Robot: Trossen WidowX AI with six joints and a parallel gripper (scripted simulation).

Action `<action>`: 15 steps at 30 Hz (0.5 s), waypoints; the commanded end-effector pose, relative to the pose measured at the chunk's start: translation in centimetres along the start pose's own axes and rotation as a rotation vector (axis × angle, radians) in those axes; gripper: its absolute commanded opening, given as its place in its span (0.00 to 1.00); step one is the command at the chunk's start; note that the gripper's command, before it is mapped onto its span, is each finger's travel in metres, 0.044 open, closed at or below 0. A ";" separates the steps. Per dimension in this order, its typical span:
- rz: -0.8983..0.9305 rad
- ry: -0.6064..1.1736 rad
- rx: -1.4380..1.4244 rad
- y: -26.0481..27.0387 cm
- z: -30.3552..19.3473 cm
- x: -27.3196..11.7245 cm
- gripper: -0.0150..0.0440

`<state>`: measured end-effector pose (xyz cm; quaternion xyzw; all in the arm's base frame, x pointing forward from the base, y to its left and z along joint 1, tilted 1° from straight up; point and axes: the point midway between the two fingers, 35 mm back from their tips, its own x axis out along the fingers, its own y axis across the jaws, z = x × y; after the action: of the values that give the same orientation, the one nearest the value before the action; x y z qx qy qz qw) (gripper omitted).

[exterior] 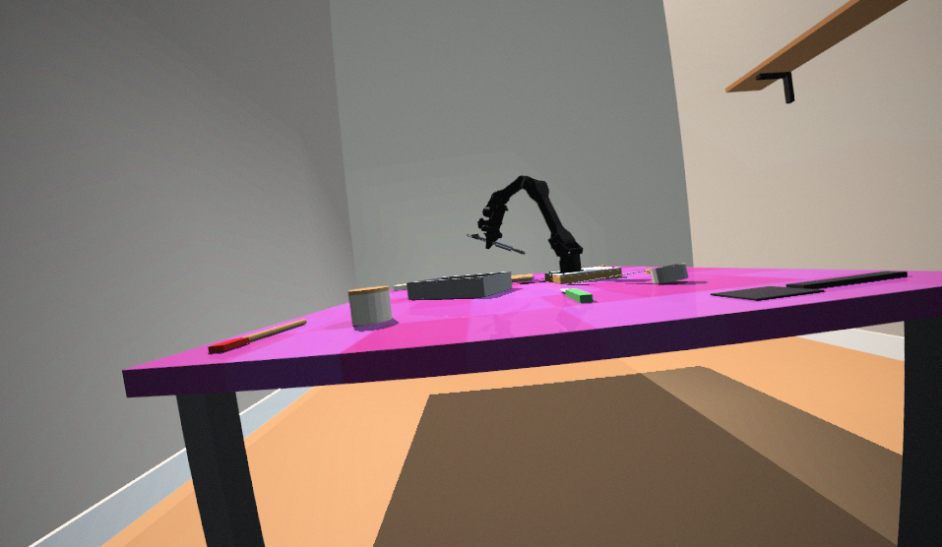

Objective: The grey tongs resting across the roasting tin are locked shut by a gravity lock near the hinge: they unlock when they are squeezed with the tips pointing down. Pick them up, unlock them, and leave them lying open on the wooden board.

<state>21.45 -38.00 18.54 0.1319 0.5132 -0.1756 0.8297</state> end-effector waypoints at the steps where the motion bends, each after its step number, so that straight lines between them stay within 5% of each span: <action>1: -0.007 0.062 -0.019 0.2 0.0 0.1 0.00; 15: -0.017 0.304 -0.085 1.1 -1.0 0.2 0.00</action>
<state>21.26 -36.81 17.86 0.1245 0.6210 -0.1459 0.7600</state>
